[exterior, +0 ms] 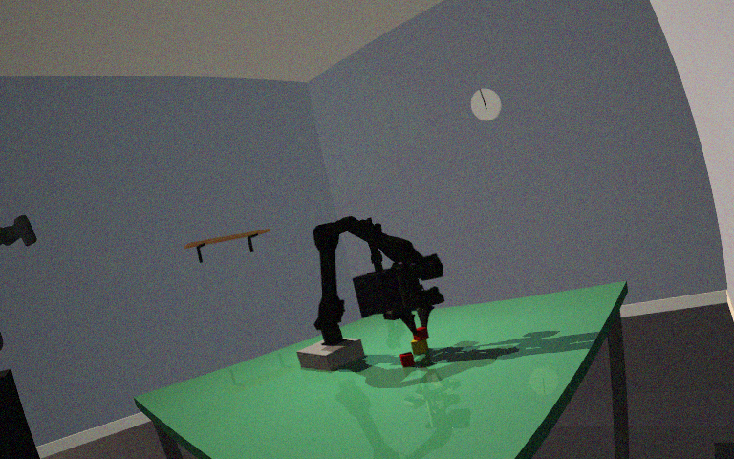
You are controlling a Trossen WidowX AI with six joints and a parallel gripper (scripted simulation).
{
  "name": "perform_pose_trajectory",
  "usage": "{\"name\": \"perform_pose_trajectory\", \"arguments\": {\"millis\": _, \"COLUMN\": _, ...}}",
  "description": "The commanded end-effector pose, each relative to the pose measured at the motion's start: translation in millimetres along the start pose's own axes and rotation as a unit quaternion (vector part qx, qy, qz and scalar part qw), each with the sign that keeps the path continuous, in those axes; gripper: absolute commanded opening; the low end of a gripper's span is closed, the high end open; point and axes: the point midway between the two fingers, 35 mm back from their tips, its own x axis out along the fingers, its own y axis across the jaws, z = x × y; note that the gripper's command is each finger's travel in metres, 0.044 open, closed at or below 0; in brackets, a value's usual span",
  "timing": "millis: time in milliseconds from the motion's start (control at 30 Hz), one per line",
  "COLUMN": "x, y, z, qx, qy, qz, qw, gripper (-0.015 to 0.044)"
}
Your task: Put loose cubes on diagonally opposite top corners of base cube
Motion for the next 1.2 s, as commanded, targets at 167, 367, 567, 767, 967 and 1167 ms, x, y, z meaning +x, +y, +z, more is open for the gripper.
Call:
{"name": "perform_pose_trajectory", "arguments": {"millis": 167, "x": 0.8, "y": -0.6, "z": 0.3, "qx": -0.001, "qy": -0.001, "qz": -0.002, "qw": 1.000, "gripper": 0.0105}}
{"name": "perform_pose_trajectory", "arguments": {"millis": 367, "x": 0.8, "y": -0.6, "z": 0.3, "qx": -0.001, "qy": -0.001, "qz": -0.002, "qw": 1.000, "gripper": 0.0205}}
{"name": "perform_pose_trajectory", "arguments": {"millis": 567, "x": -5.3, "y": -0.1, "z": 0.1, "qx": 0.000, "qy": 0.000, "qz": -0.001, "qw": 1.000, "gripper": 0.0205}}
{"name": "perform_pose_trajectory", "arguments": {"millis": 767, "x": -14.4, "y": 0.1, "z": 0.0, "qx": 0.000, "qy": 0.000, "qz": 0.000, "qw": 1.000, "gripper": 0.0205}}
{"name": "perform_pose_trajectory", "arguments": {"millis": 967, "x": -23.5, "y": 0.2, "z": 0.0, "qx": 0.000, "qy": 0.000, "qz": 0.000, "qw": 1.000, "gripper": 0.0205}}
{"name": "perform_pose_trajectory", "arguments": {"millis": 1167, "x": -30.2, "y": 0.2, "z": 0.0, "qx": 0.000, "qy": 0.000, "qz": 0.000, "qw": 1.000, "gripper": 0.0205}}
